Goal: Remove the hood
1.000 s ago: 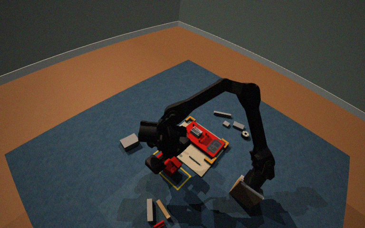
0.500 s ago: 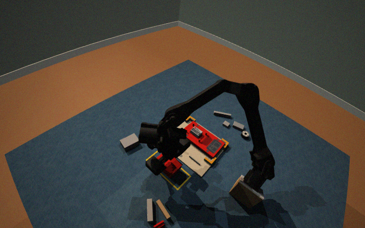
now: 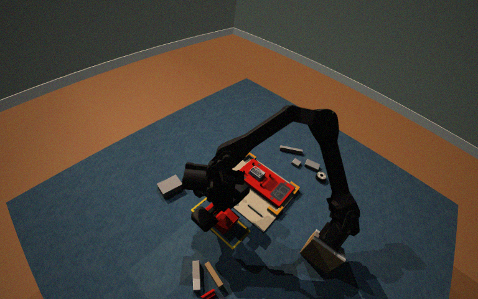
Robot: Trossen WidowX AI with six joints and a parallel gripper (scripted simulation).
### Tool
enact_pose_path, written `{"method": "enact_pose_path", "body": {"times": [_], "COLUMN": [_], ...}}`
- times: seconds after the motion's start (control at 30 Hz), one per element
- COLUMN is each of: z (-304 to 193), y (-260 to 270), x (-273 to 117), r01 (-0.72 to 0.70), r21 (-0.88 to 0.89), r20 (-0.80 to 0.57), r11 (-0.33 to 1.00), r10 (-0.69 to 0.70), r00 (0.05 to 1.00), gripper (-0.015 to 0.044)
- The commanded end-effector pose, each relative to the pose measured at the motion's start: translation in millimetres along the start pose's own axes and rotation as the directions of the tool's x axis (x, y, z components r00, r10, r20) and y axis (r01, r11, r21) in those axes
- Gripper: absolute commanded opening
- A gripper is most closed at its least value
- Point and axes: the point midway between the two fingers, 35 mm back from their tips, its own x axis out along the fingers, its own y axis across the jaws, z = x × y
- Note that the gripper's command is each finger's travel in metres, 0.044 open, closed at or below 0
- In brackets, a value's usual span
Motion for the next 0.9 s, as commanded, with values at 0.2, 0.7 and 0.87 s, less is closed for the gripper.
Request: {"method": "enact_pose_path", "body": {"times": [0.2, 0.7, 0.87], "z": [0, 0, 0], "y": [-1, -1, -1], "x": [5, 13, 15], "r01": [0.006, 0.006, 0.006], "r21": [-0.005, -0.005, -0.005], "r20": [0.003, 0.003, 0.003], "r11": [1.000, 1.000, 1.000], "r10": [-0.006, -0.006, -0.006], "r00": [1.000, 1.000, 1.000], "gripper": [0.0000, 0.0000, 0.0000]}}
